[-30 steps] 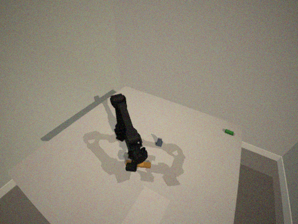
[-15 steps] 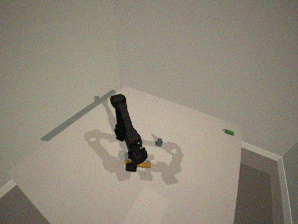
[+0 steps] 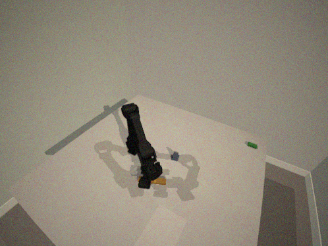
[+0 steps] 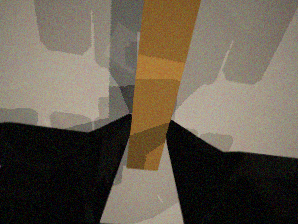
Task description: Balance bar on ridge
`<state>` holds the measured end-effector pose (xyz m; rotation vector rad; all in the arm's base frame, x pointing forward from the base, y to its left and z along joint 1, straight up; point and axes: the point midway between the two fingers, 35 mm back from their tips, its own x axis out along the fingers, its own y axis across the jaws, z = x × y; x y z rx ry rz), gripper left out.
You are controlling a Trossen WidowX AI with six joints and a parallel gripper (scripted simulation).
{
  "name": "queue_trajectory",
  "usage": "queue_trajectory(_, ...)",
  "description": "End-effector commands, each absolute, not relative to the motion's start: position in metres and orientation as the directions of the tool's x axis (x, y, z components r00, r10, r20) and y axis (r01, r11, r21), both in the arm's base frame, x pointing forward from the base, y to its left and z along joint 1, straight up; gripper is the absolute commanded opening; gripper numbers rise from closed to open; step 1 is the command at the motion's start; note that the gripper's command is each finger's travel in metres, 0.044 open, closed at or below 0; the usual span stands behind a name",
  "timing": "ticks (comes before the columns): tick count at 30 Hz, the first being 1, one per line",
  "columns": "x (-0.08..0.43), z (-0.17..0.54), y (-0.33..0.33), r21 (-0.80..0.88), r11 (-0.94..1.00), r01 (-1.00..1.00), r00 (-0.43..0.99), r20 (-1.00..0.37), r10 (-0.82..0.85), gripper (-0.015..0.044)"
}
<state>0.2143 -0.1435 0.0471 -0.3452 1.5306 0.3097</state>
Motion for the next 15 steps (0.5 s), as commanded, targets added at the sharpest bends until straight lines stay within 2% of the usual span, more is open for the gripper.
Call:
queue_trajectory(1,0.215,0.051,-0.144,-0.025,0.913,-0.406,0.020,-1.000,-0.019,0.0025)
queue_trajectory(2,0.215,0.053,-0.144,-0.025,0.913,-0.406,0.020,-1.000,-0.019,0.0000)
queue_trajectory(15,0.218,0.085,-0.146,-0.023,0.913,-0.408,0.020,-1.000,-0.017,0.0000)
